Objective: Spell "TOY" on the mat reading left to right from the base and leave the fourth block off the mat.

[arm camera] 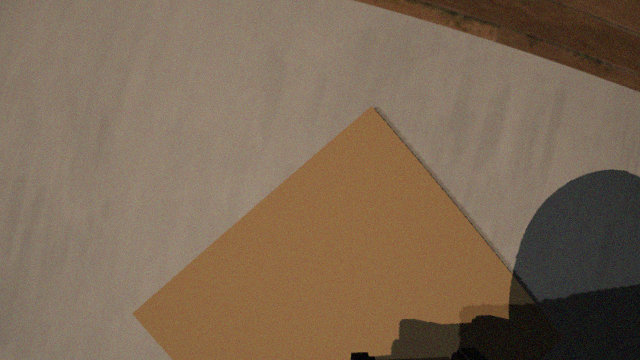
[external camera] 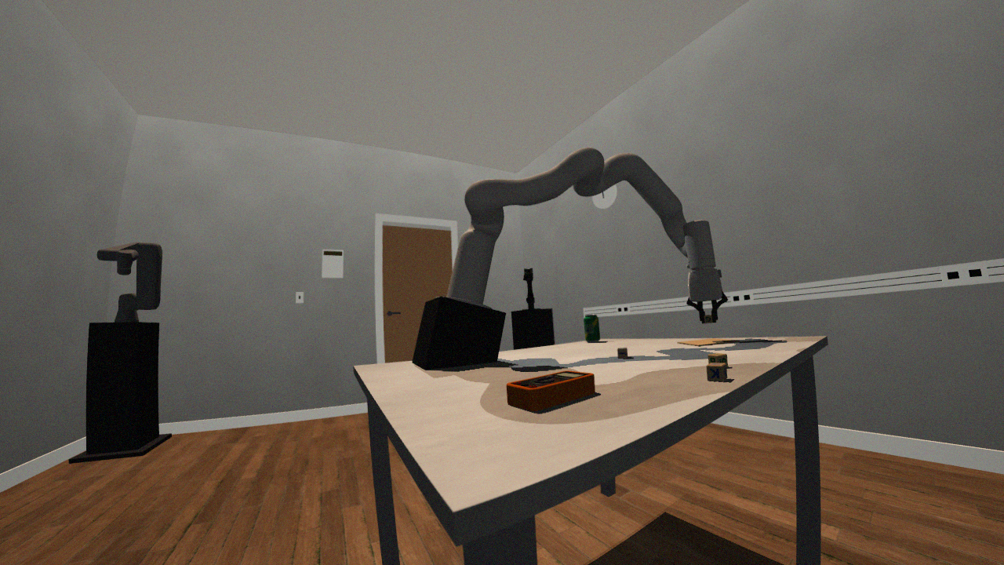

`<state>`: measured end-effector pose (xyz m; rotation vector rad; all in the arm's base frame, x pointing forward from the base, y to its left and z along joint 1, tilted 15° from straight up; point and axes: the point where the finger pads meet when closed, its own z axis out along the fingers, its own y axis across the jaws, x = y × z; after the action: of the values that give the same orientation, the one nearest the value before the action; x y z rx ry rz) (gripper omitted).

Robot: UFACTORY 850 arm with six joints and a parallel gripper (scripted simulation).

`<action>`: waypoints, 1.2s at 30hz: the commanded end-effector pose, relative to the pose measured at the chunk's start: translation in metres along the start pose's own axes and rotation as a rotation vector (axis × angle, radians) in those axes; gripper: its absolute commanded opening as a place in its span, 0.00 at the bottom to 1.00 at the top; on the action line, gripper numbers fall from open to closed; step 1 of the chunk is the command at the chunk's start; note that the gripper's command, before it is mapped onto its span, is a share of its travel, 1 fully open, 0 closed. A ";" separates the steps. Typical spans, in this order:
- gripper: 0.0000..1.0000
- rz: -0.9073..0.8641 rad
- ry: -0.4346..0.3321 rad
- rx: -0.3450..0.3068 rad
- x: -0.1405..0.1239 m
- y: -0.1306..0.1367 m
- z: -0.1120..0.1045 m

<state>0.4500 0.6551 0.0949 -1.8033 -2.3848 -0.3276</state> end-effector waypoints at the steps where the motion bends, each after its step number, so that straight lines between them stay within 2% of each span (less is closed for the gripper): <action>1: 0.23 -0.094 0.015 0.003 0.001 0.001 0.000; 7: 0.23 -0.161 0.015 0.002 0.001 0.001 0.001; 19: 0.23 -0.168 0.039 0.009 0.001 0.000 0.001; 23: 0.23 -0.169 0.105 0.018 0.000 -0.001 0.002; 28: 0.23 -0.167 0.237 0.030 -0.001 -0.001 0.003; 30: 0.23 -0.167 0.269 0.030 -0.001 0.000 0.003; 32: 0.23 -0.167 0.269 0.030 -0.001 0.000 0.003; 34: 0.23 -0.166 0.333 0.034 -0.002 0.001 0.003; 36: 0.23 -0.166 0.361 0.038 -0.002 0.000 0.003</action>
<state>0.4517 0.6552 0.0922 -1.4717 -2.3511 -0.4865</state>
